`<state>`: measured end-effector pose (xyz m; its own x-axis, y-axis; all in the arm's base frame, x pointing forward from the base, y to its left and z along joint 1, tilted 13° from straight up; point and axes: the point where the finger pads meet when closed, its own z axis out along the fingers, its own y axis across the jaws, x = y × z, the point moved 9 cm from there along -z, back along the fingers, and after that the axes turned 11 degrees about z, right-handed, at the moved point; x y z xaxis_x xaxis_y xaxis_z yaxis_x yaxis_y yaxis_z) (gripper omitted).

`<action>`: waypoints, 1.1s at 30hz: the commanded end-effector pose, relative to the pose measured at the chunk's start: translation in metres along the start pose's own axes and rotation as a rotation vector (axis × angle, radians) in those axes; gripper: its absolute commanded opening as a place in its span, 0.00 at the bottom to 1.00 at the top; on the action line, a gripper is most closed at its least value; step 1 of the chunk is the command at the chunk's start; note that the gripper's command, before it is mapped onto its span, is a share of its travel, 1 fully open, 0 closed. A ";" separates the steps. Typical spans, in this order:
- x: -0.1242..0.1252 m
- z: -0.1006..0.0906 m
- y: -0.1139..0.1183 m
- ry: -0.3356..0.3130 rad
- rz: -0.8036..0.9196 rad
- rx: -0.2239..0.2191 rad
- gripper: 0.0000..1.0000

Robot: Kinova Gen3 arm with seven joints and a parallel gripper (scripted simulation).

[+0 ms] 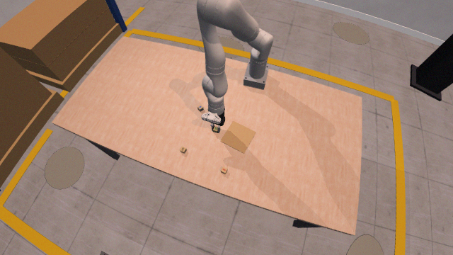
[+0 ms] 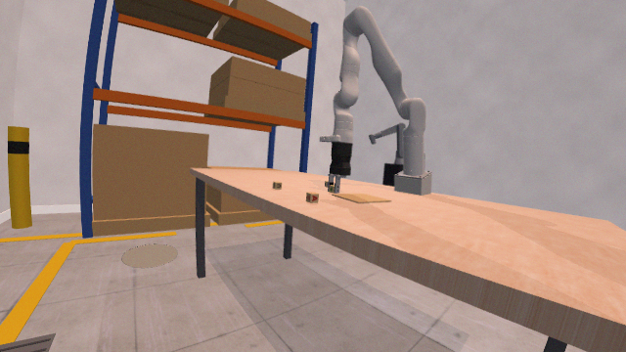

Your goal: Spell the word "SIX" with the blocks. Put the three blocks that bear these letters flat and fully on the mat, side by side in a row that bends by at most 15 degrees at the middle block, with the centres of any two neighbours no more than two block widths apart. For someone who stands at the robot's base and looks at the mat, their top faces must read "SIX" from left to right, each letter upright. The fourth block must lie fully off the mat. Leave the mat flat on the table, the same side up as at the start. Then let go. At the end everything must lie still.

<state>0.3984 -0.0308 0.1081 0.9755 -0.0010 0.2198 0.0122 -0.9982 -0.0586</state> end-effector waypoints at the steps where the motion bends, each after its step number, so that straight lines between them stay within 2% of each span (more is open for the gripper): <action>1: 0.000 0.000 0.000 0.001 0.000 0.000 0.49; 9: 0.000 0.000 0.000 0.001 0.000 0.000 0.49; 10: 0.000 0.000 0.000 0.001 0.000 0.000 0.55; 12: 0.000 0.000 0.000 0.001 0.000 0.000 0.55; 13: 0.000 0.000 0.000 0.001 0.000 0.000 0.61; 15: 0.000 0.000 0.000 0.001 0.000 0.000 0.61; 16: 0.000 0.000 0.000 0.001 0.000 0.000 0.67; 18: 0.000 0.000 0.000 0.001 0.000 0.000 0.67; 19: 0.000 0.000 0.000 0.001 0.000 0.000 0.73; 23: 0.000 0.000 0.000 0.001 0.000 0.000 0.73; 24: 0.000 0.000 0.000 0.001 0.000 0.000 0.79; 33: 0.000 -0.001 0.000 0.001 0.000 0.000 0.79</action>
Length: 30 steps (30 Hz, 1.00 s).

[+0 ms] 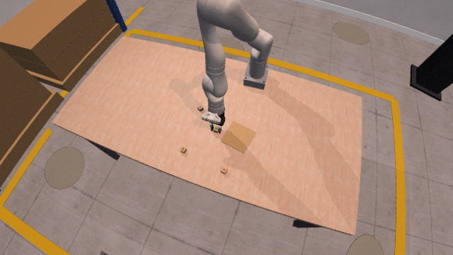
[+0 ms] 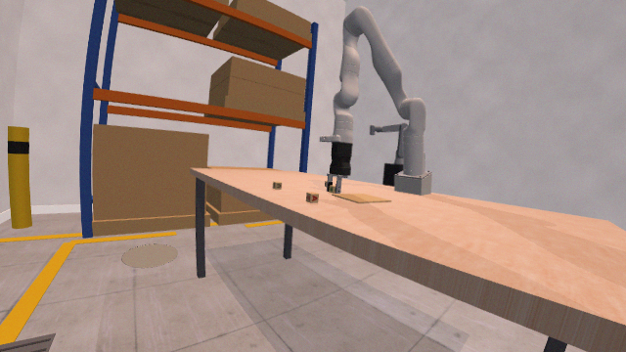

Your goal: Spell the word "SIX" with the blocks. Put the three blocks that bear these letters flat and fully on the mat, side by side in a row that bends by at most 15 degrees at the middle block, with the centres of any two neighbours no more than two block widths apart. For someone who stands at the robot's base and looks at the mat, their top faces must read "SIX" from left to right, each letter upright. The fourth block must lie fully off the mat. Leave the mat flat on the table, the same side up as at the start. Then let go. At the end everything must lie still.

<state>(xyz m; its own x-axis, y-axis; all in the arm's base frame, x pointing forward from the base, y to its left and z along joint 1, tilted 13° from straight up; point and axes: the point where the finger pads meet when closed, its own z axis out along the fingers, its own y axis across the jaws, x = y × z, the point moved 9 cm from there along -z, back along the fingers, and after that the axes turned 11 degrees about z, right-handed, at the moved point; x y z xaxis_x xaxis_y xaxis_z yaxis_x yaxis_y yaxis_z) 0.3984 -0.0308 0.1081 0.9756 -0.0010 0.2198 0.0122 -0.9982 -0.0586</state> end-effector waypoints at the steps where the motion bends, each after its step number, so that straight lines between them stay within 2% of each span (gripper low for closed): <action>1: 0.000 -0.001 0.000 0.001 0.000 0.000 0.79; 8: 0.000 -0.008 0.000 0.001 0.000 0.000 0.79; 22: 0.000 -0.074 0.000 0.001 0.000 0.000 0.79; 30: 0.000 -0.089 0.000 0.001 0.000 0.000 0.79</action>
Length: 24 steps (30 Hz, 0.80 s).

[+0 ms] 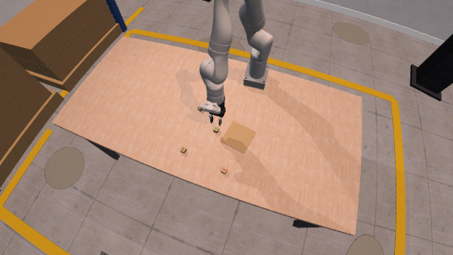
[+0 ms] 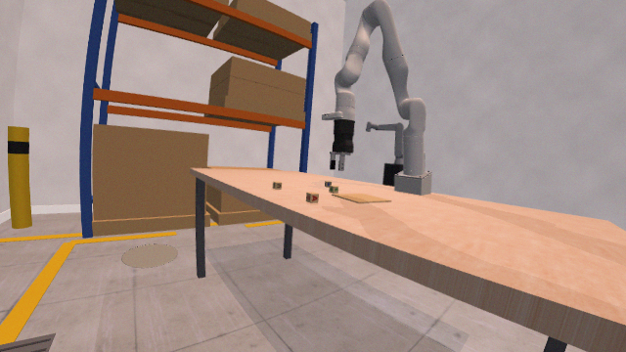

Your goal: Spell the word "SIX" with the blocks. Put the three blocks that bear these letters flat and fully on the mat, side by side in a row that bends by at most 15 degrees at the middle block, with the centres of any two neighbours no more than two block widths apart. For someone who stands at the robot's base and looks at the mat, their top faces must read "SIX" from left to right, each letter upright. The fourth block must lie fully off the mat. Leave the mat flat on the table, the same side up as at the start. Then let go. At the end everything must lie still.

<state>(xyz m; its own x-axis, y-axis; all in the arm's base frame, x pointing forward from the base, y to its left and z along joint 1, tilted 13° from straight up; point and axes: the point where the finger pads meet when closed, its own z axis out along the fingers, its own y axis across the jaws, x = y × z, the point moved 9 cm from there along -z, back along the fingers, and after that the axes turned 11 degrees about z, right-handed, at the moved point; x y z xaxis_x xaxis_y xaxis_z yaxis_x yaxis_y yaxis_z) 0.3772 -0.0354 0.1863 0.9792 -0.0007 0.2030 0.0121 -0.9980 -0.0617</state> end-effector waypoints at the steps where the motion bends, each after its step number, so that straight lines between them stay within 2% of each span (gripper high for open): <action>1: 0.004 -0.009 0.000 0.018 -0.001 -0.003 0.79; 4: 0.004 -0.010 0.000 0.018 -0.001 -0.003 0.79; 5: 0.004 -0.010 0.000 0.018 -0.001 -0.003 1.00; 24: 0.004 -0.010 0.000 0.018 -0.001 -0.003 1.00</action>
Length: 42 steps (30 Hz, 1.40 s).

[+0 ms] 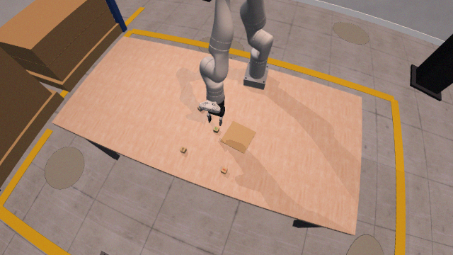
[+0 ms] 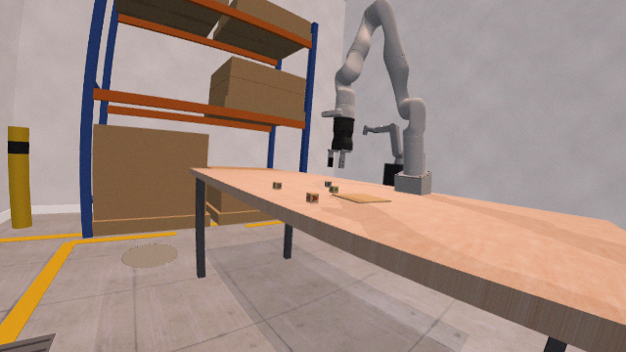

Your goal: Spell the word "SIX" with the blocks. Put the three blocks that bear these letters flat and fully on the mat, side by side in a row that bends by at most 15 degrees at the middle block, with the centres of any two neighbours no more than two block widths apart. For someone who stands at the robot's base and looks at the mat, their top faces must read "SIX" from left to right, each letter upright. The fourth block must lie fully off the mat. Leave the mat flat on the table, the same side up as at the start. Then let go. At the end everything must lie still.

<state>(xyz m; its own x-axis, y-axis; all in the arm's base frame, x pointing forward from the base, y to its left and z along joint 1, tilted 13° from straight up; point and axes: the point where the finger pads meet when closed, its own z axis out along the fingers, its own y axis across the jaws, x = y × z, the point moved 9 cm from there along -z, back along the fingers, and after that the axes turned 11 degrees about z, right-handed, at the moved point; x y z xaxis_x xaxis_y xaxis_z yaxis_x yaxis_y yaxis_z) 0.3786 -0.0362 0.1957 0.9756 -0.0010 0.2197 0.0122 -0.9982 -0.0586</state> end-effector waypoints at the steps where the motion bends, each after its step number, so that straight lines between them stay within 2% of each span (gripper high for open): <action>1: 0.000 0.000 0.000 0.001 0.000 0.000 1.00; 10: 0.004 0.000 0.000 0.001 -0.025 0.001 1.00; 21: 0.027 0.002 0.000 -0.002 -0.185 0.006 1.00; 36: 0.103 0.008 0.016 -0.005 -0.752 0.019 1.00; 38: 0.103 0.008 0.016 -0.005 -0.752 0.019 1.00; 42: 0.124 0.009 0.025 -0.004 -0.919 0.019 1.00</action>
<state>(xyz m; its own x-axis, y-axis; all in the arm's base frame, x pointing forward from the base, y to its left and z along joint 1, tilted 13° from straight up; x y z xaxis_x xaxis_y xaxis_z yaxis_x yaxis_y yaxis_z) 0.4900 -0.0509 0.2148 0.5997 0.7788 0.1837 0.7736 -0.6230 0.1157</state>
